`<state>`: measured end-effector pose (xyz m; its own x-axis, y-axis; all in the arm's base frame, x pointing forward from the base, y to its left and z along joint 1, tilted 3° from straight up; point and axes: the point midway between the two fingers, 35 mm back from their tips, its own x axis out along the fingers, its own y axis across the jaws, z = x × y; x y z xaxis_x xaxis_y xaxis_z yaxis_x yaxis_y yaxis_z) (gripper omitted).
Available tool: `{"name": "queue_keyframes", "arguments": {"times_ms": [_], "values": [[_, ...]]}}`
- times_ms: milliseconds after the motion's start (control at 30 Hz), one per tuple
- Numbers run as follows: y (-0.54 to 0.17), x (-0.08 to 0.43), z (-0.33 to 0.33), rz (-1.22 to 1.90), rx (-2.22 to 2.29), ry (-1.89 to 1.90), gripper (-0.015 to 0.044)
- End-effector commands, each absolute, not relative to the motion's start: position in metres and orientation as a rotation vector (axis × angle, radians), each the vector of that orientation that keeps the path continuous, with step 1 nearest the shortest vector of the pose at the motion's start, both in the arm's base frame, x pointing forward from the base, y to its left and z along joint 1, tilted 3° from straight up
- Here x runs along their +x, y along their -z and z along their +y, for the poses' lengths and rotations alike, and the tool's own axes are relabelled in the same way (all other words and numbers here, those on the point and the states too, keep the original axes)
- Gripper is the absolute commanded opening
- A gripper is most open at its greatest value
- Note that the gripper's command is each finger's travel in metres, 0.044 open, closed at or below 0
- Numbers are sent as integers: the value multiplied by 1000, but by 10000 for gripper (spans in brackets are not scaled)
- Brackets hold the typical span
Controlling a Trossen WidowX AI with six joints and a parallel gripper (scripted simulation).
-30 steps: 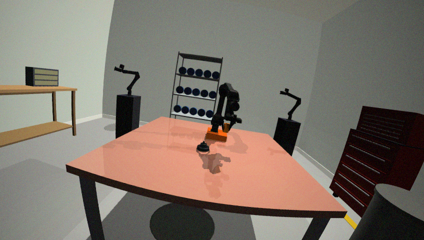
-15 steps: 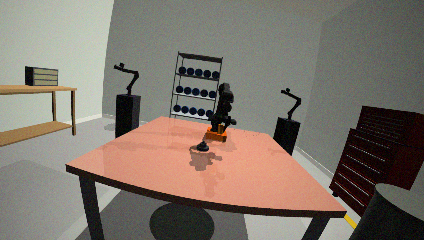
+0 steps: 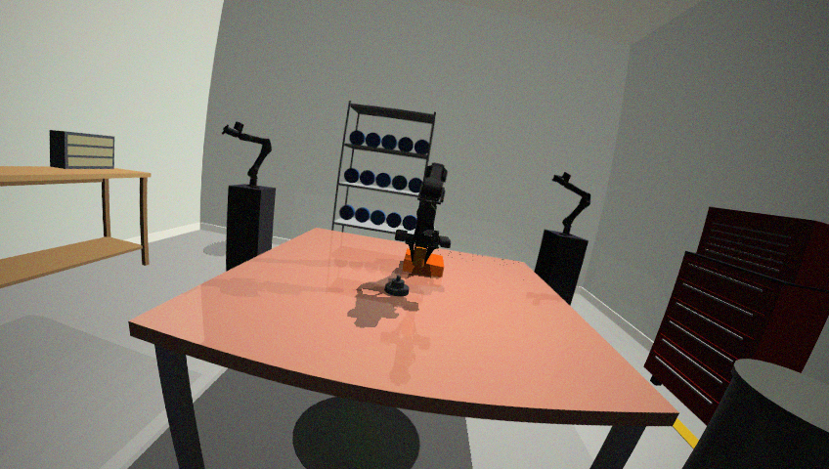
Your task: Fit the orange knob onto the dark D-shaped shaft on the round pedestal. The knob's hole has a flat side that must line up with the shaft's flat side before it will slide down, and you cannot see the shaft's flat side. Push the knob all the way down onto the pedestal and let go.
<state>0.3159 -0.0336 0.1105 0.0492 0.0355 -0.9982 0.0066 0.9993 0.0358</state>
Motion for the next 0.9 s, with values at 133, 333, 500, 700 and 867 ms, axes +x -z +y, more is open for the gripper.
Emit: {"name": "queue_keyframes", "arguments": {"times_ms": [133, 333, 500, 700, 867], "values": [[-103, 321, -55, 1517, 29, -27, 0], [-96, 324, -73, 1517, 28, -26, 0], [-91, 325, -88, 1516, 28, -25, 0], [-85, 325, -93, 1516, 27, -25, 0], [-71, 326, -92, 1516, 28, -25, 0]]}}
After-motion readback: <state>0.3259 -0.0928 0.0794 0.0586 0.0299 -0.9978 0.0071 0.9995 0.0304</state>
